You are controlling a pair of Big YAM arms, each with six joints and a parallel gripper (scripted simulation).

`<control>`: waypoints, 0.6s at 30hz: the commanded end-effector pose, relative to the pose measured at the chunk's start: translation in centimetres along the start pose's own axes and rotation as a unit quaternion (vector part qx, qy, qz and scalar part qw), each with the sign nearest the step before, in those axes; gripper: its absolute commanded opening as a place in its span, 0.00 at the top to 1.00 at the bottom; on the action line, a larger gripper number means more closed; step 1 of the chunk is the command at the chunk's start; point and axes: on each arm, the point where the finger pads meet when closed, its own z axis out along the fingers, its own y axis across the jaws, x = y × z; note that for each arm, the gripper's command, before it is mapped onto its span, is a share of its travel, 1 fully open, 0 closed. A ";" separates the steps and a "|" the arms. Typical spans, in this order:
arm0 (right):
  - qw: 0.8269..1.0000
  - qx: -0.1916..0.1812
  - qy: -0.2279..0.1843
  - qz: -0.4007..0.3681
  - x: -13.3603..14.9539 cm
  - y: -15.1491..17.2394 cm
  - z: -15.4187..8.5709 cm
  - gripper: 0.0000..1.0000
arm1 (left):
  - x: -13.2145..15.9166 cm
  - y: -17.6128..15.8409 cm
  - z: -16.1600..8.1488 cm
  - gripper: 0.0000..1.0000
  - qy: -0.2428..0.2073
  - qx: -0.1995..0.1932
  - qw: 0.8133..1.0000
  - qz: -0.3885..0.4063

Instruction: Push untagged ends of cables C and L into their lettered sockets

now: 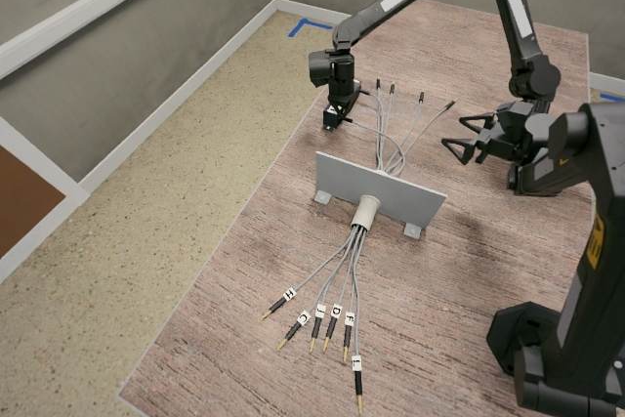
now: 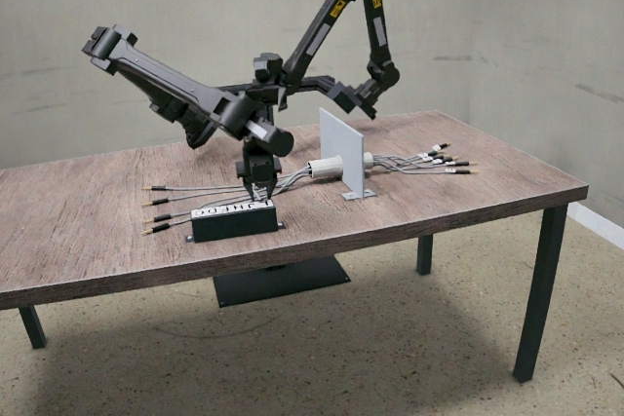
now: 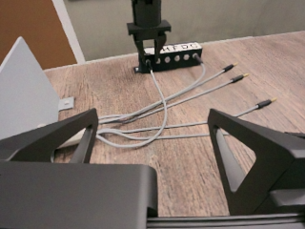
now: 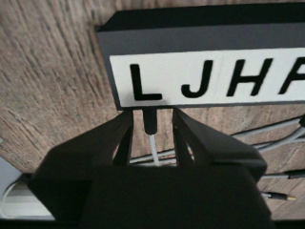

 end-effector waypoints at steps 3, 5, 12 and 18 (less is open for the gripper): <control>0.999 -0.013 -0.027 0.025 -2.2 0.9 -2.3 0.65 | -1.0 -0.5 0.3 0.00 -0.007 -0.002 1.000 -0.015; 0.999 -0.013 -0.025 0.029 -2.3 0.6 -2.2 0.65 | -1.0 -0.5 0.3 0.00 -0.007 -0.002 1.000 -0.015; 0.999 -0.011 -0.019 0.029 -2.0 0.2 -3.3 0.65 | -1.0 -0.5 0.3 0.00 -0.007 -0.002 1.000 -0.015; 0.999 -0.019 -0.031 0.028 -2.0 0.5 -6.2 0.20 | -1.0 -0.5 0.3 0.00 -0.007 -0.002 1.000 -0.015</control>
